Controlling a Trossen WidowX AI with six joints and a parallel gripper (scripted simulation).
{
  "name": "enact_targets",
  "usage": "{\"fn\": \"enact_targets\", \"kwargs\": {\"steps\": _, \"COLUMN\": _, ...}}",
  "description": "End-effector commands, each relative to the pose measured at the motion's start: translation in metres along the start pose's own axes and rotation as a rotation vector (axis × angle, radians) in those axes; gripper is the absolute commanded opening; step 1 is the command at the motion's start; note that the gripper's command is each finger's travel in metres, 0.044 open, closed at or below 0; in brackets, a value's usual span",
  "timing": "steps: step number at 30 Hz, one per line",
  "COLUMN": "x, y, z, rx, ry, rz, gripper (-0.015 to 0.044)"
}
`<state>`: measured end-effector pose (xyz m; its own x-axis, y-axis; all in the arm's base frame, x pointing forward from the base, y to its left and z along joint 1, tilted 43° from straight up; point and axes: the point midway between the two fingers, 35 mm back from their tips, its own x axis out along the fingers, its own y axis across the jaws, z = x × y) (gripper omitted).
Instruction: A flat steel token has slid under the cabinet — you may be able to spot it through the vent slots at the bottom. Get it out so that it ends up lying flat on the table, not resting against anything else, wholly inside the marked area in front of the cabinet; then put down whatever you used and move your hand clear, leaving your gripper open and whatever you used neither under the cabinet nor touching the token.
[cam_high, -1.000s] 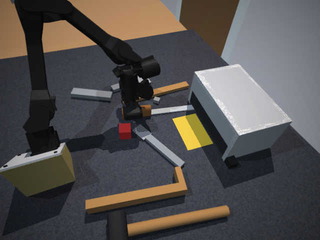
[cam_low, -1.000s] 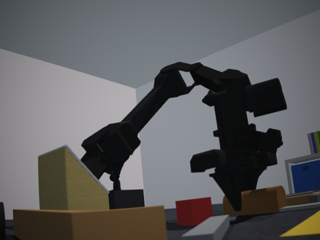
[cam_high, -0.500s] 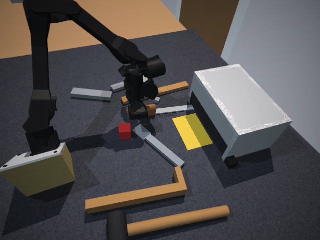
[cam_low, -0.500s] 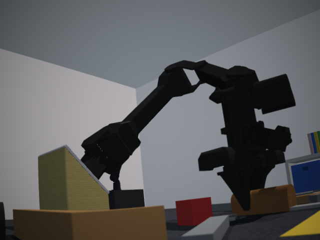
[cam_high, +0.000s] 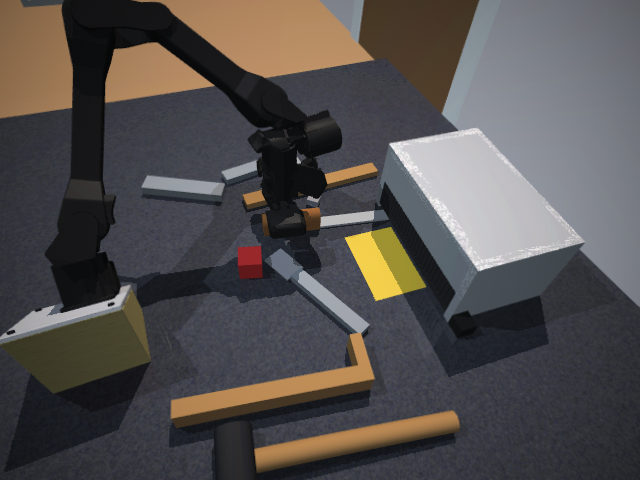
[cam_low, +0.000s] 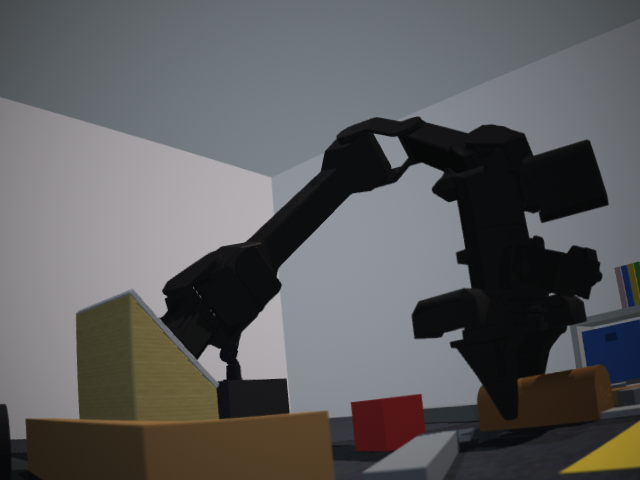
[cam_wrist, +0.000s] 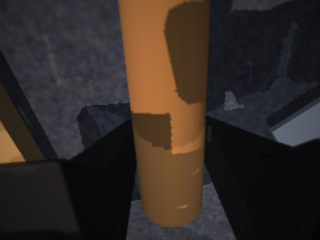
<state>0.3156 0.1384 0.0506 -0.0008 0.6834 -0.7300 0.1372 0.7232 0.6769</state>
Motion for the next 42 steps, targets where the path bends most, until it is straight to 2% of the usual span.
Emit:
{"fn": "enact_targets", "kwargs": {"steps": 1, "x": -0.001, "y": 0.0, "z": 0.007, "rx": -0.002, "ry": -0.001, "rz": 0.005, "gripper": 0.0}}
{"fn": "enact_targets", "kwargs": {"steps": 42, "x": -0.001, "y": 0.0, "z": 0.05, "rx": -0.004, "ry": -0.003, "rz": 0.005, "gripper": 0.0}}
